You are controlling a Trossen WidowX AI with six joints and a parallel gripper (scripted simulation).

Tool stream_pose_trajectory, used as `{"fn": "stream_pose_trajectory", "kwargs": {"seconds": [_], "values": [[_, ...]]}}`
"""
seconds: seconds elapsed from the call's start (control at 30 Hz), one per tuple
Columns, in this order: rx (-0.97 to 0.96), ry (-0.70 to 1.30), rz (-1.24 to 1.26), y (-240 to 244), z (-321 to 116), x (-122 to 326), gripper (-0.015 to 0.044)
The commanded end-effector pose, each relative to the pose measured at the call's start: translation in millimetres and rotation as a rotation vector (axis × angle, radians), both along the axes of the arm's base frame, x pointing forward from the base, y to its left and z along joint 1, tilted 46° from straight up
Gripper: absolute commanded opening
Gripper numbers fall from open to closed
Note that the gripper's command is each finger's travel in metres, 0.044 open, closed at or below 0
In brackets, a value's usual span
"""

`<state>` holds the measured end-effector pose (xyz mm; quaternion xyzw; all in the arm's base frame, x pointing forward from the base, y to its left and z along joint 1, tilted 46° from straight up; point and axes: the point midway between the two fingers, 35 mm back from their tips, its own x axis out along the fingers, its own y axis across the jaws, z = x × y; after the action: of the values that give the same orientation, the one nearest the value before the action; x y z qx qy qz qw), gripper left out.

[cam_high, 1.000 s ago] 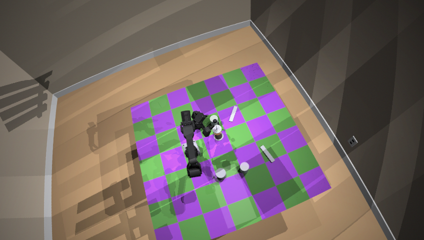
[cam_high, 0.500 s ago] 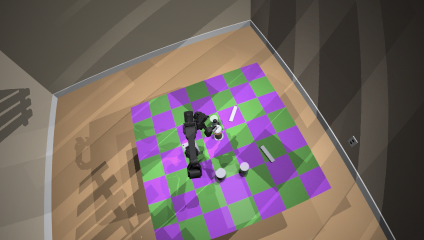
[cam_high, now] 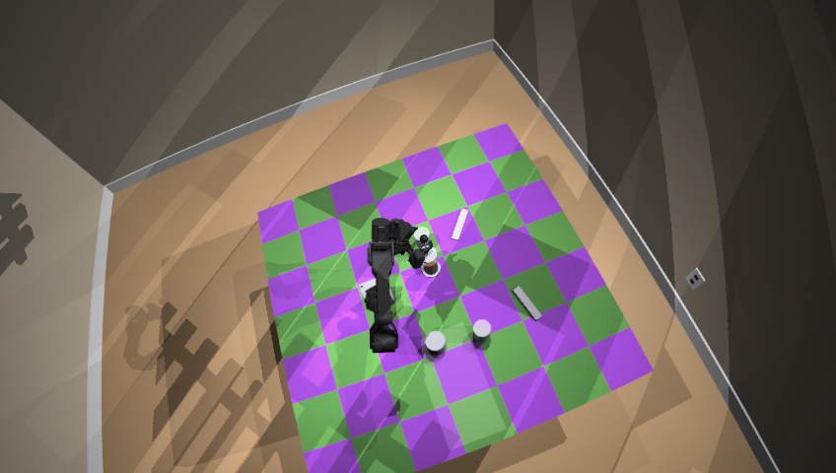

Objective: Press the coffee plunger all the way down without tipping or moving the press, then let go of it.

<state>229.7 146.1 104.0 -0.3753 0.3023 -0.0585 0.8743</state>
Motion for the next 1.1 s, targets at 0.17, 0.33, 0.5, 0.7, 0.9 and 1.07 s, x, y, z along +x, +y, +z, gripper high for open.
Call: {"fn": "stream_pose_trajectory", "kwargs": {"seconds": [0.17, 0.33, 0.5, 0.7, 0.9, 1.07], "values": [[-0.001, 0.004, 0.005, -1.2, -2.1, 2.5, 0.0282], [-0.001, 0.004, 0.005, -1.2, -2.1, 2.5, 0.0151], [-0.001, 0.004, 0.005, -1.2, -2.1, 2.5, 0.0118], [-0.001, 0.004, 0.005, -1.2, -2.1, 2.5, 0.0118], [-0.001, 0.005, 0.004, -4.5, -6.6, 2.9, 0.0118], [0.0, 0.006, 0.004, -9.3, -13.2, 3.3, 0.0118]]}}
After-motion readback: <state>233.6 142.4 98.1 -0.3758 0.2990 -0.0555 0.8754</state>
